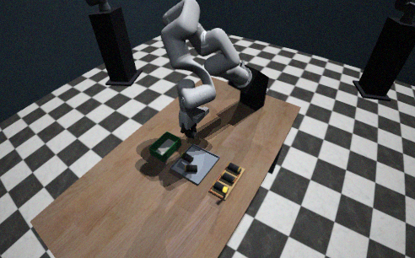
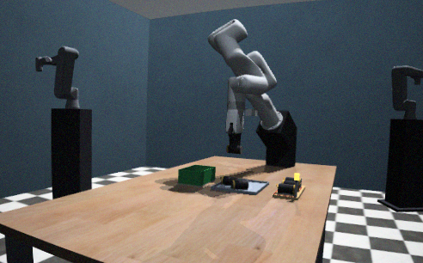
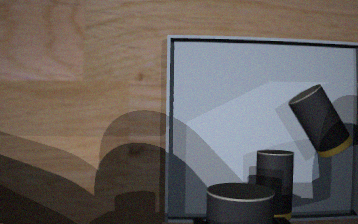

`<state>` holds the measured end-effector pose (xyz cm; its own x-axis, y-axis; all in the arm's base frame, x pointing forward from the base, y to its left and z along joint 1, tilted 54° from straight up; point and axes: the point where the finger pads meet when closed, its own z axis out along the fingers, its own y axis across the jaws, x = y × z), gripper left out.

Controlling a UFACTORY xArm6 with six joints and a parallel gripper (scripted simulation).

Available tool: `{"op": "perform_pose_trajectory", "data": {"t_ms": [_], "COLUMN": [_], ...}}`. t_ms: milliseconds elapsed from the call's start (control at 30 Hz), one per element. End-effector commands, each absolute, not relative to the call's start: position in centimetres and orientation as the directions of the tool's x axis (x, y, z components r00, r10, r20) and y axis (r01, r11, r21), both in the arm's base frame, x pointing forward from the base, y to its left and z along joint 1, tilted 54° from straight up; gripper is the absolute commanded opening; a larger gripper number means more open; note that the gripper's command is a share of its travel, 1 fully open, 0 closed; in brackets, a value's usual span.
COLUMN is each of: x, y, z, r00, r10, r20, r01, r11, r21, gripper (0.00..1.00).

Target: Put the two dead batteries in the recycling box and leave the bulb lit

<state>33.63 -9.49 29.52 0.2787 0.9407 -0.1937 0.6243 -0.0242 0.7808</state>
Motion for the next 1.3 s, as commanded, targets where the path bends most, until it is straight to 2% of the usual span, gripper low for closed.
{"op": "perform_pose_trajectory", "data": {"t_ms": [0, 1267], "x": [33.6, 32.3], "y": [-9.6, -22.0], "z": [29.7, 35.2], "r00": [0.278, 0.279], "r10": [0.941, 0.941], "r20": [-0.192, -0.192], "r01": [0.624, 0.624], "r11": [-0.025, -0.025], "r21": [0.781, 0.781], "gripper": [0.28, 0.28]}}
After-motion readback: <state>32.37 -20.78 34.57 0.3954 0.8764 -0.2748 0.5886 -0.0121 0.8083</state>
